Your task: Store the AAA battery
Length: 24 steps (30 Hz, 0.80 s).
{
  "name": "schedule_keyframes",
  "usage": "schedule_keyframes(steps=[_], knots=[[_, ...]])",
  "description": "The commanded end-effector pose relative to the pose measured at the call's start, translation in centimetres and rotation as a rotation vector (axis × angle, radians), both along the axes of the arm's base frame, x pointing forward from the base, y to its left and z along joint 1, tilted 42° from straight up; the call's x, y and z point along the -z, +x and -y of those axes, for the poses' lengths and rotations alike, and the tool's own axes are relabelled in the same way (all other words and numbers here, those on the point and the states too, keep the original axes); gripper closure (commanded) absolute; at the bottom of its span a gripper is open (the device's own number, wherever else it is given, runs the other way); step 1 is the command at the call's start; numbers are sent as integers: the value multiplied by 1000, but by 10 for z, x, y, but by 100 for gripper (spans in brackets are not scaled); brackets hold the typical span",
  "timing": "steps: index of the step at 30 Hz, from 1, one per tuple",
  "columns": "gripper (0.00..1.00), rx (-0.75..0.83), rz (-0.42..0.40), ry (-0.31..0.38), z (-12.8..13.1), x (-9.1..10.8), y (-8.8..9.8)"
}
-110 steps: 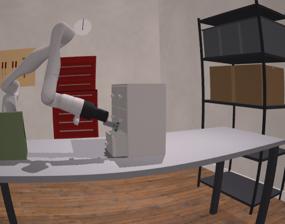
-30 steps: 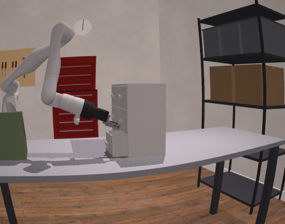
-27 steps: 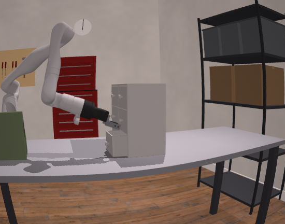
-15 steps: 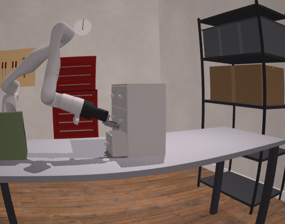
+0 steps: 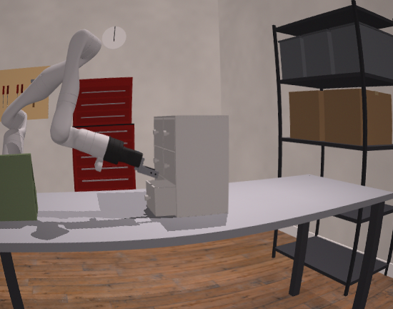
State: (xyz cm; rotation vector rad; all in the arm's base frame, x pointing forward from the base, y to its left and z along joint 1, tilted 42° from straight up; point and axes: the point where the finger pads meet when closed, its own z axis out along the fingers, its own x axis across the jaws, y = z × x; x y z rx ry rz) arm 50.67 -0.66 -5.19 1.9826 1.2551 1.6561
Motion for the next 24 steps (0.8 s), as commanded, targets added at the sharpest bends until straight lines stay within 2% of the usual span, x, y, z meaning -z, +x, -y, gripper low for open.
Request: schedule_keyframes(steps=[1,4,6,21,24], knots=[[0,7,-7,4,3,1,-10],[0,7,-7,4,5,-1,-20],[0,7,-7,4,5,-1,-20],[0,7,-7,4,12,-7,-77],[0,7,-7,4,13,-8,-80]])
